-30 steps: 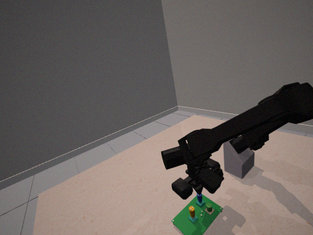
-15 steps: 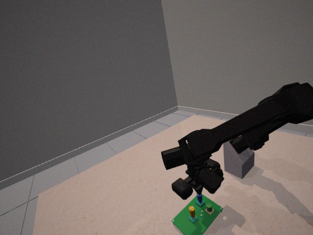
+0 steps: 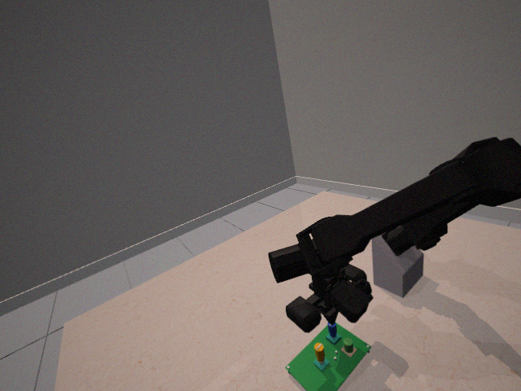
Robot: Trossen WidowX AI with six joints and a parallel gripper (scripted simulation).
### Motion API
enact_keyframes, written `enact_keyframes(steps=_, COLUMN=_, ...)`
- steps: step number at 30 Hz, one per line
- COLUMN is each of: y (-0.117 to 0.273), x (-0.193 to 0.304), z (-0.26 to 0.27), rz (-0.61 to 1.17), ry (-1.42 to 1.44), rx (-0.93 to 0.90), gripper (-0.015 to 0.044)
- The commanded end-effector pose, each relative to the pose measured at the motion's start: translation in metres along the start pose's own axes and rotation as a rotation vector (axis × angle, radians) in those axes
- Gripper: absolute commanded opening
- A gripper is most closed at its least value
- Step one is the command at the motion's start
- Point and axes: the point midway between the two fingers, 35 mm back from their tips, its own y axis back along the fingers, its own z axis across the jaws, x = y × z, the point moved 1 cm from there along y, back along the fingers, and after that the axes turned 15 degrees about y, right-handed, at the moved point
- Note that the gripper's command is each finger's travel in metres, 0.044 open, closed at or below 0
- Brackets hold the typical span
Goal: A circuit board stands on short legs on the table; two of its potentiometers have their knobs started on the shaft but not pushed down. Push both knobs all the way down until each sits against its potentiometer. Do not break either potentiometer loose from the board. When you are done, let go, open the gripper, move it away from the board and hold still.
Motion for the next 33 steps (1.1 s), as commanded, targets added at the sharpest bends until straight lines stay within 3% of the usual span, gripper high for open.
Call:
enact_keyframes(steps=1, y=-0.003, x=0.000, z=-0.001, rz=-0.006, ry=0.003, rx=0.002, gripper=0.0000)
enact_keyframes(steps=29, y=0.017, x=0.000, z=-0.001, rz=-0.005, ry=0.003, rx=0.002, gripper=0.0000)
enact_keyframes(steps=33, y=0.010, x=-0.001, z=0.001, rz=-0.013, ry=-0.004, rx=-0.002, gripper=0.0105)
